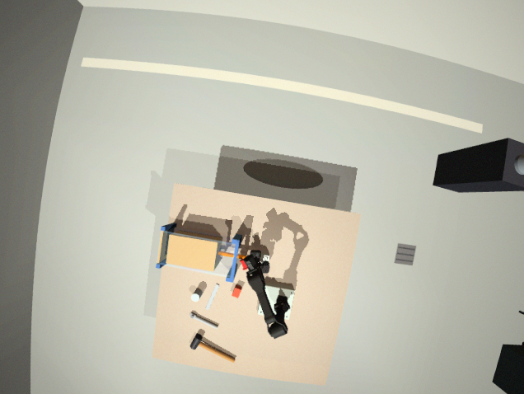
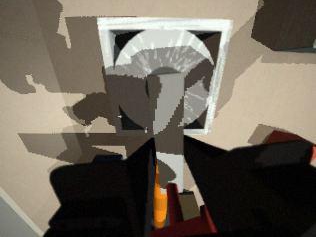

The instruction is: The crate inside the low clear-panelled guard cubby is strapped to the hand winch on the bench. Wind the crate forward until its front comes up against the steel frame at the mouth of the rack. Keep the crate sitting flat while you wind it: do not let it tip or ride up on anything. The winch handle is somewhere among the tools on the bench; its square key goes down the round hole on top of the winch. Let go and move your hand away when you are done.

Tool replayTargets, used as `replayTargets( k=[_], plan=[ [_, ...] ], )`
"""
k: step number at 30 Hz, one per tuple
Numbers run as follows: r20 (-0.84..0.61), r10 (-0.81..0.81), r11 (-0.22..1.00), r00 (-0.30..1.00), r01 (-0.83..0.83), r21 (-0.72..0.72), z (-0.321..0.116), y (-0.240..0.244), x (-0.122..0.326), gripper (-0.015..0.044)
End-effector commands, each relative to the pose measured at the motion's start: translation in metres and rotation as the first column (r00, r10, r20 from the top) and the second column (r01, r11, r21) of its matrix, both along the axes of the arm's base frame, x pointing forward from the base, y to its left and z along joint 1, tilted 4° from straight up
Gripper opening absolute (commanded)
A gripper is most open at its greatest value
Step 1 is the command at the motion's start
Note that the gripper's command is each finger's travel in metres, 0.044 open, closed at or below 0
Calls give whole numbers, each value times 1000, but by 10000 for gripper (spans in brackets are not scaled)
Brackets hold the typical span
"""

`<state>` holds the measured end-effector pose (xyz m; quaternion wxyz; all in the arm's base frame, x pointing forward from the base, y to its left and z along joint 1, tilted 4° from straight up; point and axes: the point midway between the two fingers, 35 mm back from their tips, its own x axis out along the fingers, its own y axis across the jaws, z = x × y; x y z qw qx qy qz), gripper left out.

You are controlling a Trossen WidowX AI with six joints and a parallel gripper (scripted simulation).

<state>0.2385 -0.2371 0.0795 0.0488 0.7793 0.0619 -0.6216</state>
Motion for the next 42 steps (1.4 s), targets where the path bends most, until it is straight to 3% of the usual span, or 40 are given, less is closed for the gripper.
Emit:
replayTargets(
  k=[1, 22, 38, 42],
  plan=[
    [-10, -17, 1000, 1000, 17, 3, -4, -1, 0, 0],
    [-11, -56, 998, 998, 56, 5, -4, -2, 0, 0],
    [-3, -55, 998, 998, 55, 5, 0, -1, 0, 420],
    [-5, -55, 998, 998, 55, 5, 1, -2, 1, 440]
  ],
)
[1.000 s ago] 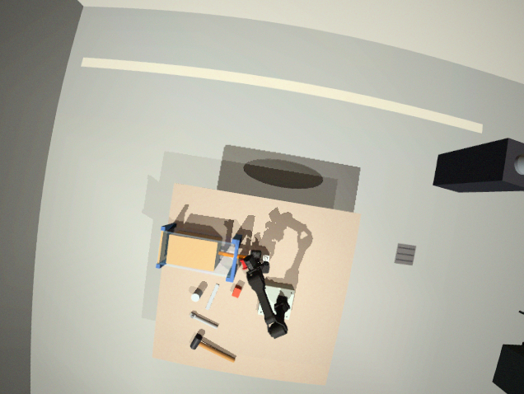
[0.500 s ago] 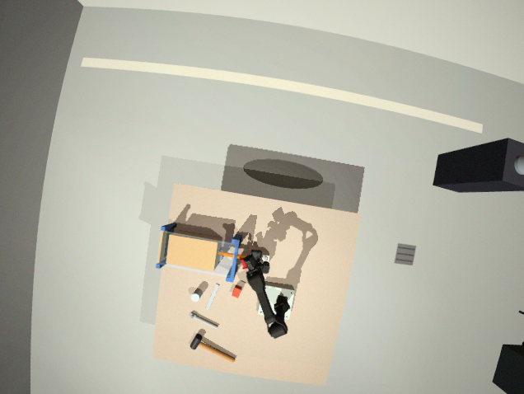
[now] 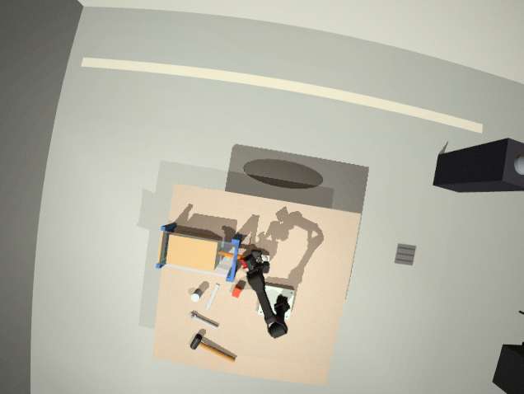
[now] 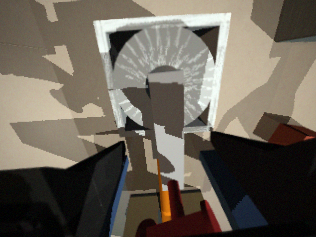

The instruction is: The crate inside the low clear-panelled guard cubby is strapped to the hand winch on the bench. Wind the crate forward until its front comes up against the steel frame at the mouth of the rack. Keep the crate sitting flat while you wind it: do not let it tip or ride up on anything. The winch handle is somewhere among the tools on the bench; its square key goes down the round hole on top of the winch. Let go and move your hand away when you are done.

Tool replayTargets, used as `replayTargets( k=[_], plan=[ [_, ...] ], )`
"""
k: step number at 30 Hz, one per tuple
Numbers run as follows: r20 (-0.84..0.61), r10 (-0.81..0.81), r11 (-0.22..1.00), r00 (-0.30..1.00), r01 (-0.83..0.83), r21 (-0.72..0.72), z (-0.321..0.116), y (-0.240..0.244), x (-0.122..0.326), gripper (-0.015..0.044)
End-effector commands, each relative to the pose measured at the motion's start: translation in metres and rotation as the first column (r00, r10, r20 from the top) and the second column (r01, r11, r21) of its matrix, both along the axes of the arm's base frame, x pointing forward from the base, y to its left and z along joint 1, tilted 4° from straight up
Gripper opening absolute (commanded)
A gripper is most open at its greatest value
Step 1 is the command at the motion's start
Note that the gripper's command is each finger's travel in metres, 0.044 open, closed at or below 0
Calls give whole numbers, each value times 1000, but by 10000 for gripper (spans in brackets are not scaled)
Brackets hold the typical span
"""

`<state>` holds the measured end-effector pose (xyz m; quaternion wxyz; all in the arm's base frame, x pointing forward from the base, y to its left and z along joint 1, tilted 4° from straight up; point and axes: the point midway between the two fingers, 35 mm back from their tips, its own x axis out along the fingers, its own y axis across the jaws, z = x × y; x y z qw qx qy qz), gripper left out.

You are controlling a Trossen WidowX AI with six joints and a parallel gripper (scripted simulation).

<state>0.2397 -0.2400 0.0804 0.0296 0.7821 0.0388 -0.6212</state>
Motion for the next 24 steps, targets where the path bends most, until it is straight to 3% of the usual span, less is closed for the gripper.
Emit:
replayTargets(
  k=[1, 14, 20, 24],
  plan=[
    [-12, 5, 1000, 1000, -5, 4, 4, 0, 0, 440],
    [-143, 2, 1000, 990, -1, 6, 121, -4, -8, 440],
    [-131, 4, 1000, 991, -4, -6, 128, -4, -8, 440],
    [-131, 4, 1000, 991, -4, -6, 128, -4, -8, 335]
  ],
)
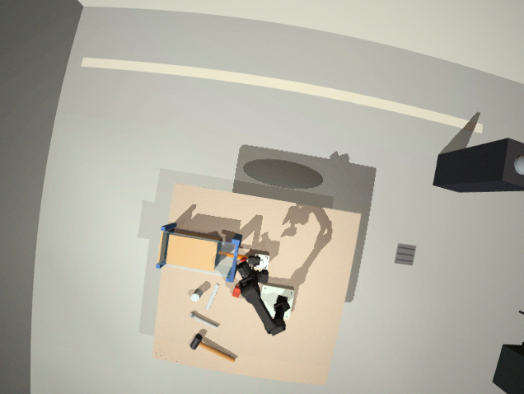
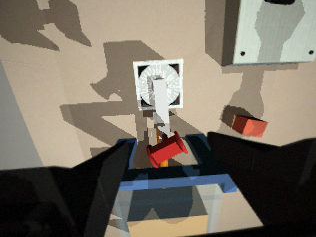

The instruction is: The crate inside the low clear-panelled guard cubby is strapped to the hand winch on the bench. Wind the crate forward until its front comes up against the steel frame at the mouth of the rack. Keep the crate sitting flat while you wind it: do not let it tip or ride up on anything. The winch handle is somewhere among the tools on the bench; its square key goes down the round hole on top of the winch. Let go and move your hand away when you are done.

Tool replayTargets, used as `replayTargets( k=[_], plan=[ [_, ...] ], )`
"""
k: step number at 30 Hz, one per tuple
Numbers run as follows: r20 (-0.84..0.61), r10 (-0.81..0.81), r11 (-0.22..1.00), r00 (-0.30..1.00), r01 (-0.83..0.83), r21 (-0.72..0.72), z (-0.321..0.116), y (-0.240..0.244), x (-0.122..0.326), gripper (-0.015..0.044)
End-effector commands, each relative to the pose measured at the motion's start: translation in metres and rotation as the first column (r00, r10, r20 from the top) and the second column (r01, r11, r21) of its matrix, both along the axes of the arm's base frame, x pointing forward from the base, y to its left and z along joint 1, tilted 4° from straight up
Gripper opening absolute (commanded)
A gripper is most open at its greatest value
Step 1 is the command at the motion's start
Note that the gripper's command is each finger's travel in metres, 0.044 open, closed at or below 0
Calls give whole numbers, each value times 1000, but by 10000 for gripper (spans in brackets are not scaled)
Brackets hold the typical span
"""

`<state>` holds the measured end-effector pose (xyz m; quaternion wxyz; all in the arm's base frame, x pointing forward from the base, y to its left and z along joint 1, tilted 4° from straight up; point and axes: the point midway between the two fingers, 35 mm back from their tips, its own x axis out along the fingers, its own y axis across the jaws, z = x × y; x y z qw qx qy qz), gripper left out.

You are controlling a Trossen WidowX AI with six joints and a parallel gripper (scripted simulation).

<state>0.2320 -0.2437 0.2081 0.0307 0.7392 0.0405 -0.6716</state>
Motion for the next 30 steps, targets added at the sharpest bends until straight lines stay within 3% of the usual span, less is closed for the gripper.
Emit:
replayTargets(
  k=[1, 13, 30],
  plan=[
    [1, 0, 1000, 1000, 0, 0, 0, 0, 0, 309],
    [1, 0, 1000, 1000, 0, 0, 0, 0, 0, 0],
    [-25, 1, 1000, 1000, -1, 2, 0, 0, 0, 0]
  ],
)
